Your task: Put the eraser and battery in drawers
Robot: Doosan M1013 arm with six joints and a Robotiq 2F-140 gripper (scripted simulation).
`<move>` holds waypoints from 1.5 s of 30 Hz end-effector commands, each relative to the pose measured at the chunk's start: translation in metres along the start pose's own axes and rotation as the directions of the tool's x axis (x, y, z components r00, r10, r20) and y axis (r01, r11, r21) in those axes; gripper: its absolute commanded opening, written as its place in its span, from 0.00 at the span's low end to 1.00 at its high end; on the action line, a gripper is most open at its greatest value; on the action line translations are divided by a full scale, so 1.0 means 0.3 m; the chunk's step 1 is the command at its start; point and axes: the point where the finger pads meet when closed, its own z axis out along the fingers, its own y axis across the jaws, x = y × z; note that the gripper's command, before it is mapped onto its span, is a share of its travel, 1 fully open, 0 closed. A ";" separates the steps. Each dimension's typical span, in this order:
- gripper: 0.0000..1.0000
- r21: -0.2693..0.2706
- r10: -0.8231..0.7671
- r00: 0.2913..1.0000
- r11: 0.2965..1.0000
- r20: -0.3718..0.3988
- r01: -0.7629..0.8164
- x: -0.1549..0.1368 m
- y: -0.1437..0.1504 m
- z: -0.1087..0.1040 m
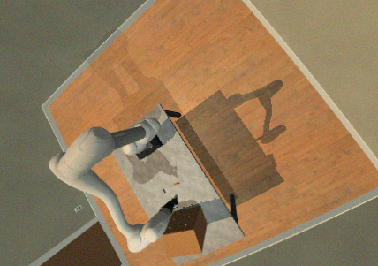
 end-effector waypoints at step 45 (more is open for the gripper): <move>0.00 -0.003 -0.004 0.723 1.000 -0.691 0.002 0.217 -0.005 0.208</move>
